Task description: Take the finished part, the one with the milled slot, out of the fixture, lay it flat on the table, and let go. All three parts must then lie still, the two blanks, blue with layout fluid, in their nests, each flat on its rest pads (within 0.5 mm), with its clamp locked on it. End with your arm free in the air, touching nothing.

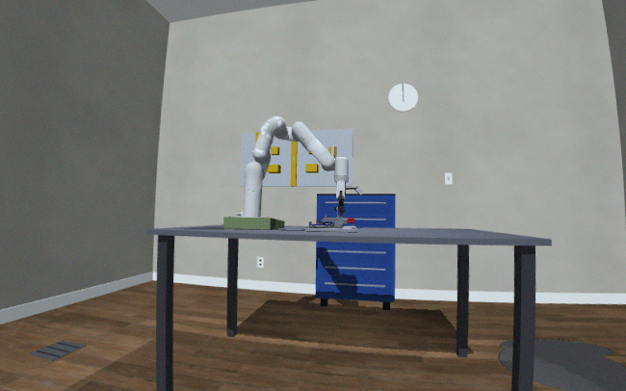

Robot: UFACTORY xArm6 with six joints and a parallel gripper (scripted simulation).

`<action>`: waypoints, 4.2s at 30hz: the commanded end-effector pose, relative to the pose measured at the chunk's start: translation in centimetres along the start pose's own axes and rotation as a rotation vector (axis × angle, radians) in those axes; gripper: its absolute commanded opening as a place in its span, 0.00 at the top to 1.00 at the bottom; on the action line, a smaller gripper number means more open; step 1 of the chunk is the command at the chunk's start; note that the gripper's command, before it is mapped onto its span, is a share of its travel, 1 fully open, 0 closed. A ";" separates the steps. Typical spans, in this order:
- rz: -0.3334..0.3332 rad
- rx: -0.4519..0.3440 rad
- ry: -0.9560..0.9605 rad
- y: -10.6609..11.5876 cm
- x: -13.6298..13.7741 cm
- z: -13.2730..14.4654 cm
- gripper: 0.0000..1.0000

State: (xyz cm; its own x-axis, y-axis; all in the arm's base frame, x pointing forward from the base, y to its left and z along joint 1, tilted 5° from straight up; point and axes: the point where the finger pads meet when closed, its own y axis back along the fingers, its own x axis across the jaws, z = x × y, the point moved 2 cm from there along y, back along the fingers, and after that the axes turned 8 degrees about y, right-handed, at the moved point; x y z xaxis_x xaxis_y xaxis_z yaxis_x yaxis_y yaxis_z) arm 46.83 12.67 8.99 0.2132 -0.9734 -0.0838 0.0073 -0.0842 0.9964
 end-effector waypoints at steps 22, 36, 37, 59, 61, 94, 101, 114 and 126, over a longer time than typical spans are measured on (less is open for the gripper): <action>0.000 0.004 0.000 2.9 0.0 -0.1 0.53; 0.000 0.004 0.000 2.7 0.0 -0.1 0.00; 0.000 0.004 0.000 2.6 0.0 -0.1 0.00; 0.000 0.004 0.000 2.0 0.0 -0.1 0.00; 0.000 0.004 0.000 2.0 0.0 0.0 0.00; 0.000 0.004 0.000 2.0 -1.1 7.5 0.00; 0.000 0.004 0.000 2.0 -1.2 8.2 0.00; 0.000 0.004 0.000 1.6 -1.2 8.2 0.00; 0.000 0.004 0.000 -0.7 -1.2 8.2 0.00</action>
State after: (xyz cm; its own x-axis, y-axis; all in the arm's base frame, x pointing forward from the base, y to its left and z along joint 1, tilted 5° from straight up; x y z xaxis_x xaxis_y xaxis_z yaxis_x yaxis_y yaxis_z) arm 38.39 12.03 8.43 0.2131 -0.9735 -0.0835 0.0092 -0.0834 0.9965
